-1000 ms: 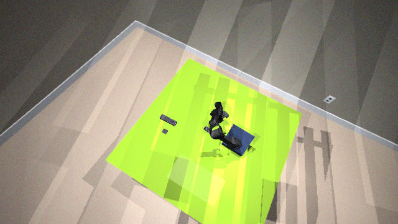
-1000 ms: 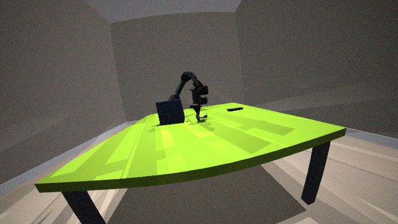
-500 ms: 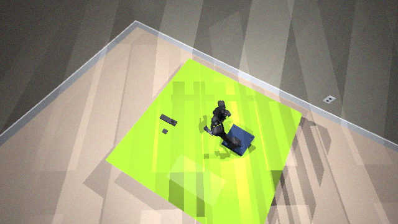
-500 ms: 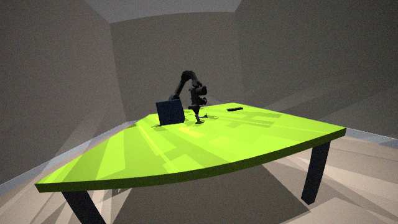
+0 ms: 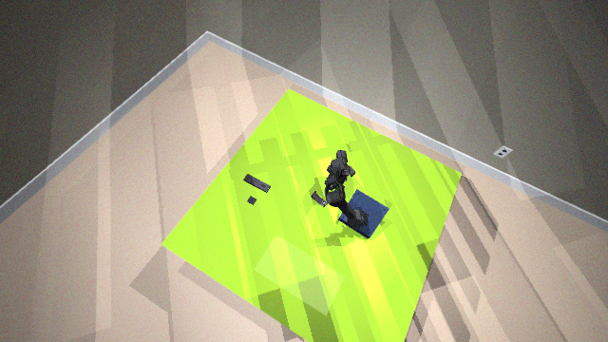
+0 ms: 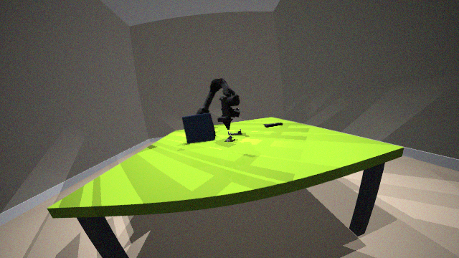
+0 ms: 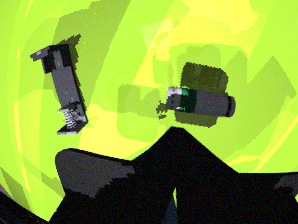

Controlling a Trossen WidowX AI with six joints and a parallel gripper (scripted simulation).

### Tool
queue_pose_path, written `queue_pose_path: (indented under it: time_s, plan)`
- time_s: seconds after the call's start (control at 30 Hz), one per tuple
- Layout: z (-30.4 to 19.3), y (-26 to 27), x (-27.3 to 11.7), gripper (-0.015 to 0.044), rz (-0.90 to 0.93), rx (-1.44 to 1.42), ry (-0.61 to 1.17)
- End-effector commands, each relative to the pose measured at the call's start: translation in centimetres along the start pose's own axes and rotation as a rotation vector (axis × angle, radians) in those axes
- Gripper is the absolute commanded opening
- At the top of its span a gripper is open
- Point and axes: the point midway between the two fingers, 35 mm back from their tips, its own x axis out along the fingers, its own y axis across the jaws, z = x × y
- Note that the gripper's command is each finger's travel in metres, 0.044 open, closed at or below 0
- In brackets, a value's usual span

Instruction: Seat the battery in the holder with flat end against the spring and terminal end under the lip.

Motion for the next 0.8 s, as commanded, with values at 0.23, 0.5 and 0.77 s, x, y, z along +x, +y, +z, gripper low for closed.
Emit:
queue_pose_path:
  time_s: [0.23,0.5,0.77]
  plan:
    - [0.2,-0.1,-5.7,0.0,-0.016,-0.017,-0.026]
    - [0.2,-0.1,-5.4,0.0026,-0.011,0.004,-0.026]
    - [0.5,-1.2,-2.4,0.0236,-0.003,0.671,-0.029]
